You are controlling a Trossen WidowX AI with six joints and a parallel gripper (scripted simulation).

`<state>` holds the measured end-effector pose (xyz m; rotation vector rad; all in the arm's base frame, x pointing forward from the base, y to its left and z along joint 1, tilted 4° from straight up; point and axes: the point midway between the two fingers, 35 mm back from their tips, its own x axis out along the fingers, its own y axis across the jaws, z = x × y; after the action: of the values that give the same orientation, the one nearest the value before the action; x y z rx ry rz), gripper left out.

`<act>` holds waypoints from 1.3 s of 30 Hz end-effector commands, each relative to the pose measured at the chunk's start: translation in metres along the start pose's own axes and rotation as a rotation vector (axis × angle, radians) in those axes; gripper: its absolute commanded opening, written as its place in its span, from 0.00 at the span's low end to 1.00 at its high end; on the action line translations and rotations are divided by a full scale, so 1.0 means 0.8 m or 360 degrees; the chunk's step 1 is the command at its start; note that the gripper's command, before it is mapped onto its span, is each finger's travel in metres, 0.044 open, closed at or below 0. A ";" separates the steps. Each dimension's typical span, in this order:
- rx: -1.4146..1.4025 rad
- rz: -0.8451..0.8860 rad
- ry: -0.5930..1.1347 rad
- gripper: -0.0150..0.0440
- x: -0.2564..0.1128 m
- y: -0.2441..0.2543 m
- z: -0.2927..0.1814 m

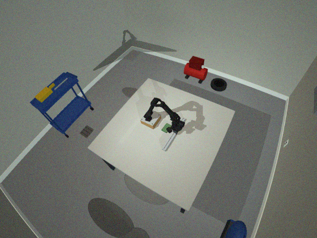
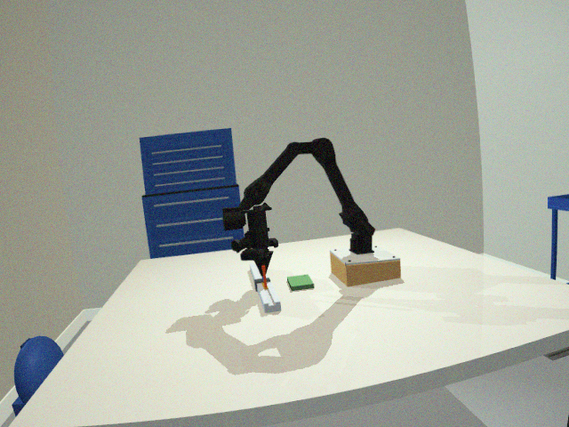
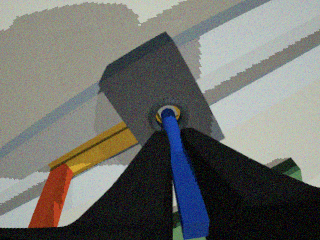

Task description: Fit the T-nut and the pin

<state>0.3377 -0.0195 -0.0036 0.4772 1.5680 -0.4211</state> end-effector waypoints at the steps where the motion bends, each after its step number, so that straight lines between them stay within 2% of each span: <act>1: 0.0006 -0.0003 0.0016 0.00 0.004 -0.001 -0.003; 39: 0.0001 -0.0038 0.0084 0.00 0.004 0.001 0.003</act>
<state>0.3399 -0.0203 -0.0057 0.4747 1.6128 -0.4334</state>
